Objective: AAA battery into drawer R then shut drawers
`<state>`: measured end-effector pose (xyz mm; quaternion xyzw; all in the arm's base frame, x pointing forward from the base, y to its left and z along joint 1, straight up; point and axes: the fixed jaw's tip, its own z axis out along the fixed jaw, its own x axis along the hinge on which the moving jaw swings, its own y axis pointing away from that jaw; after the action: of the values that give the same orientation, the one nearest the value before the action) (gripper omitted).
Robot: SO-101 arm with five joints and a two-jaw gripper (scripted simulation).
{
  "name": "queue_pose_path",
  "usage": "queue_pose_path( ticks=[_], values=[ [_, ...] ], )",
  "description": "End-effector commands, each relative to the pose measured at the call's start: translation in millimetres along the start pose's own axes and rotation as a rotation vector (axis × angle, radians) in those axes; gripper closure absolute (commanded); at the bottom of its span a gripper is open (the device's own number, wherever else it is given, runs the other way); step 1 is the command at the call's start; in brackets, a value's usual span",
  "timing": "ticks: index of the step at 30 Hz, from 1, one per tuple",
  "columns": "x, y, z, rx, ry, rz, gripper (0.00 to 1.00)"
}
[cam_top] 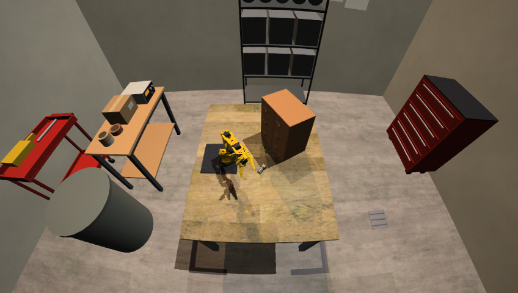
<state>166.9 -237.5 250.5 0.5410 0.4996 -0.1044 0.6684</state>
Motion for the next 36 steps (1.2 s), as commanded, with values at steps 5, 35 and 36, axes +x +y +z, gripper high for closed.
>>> queue_pose_path(
  ticks=[5,35,36],
  values=[
    [50.3,24.1,-16.6,-0.061,0.222,-0.12,0.5],
    [180.7,62.4,-148.5,-0.491,0.889,-0.75,0.5],
    [183.6,61.5,-154.7,-0.512,0.91,-0.778,0.5]
  ],
)
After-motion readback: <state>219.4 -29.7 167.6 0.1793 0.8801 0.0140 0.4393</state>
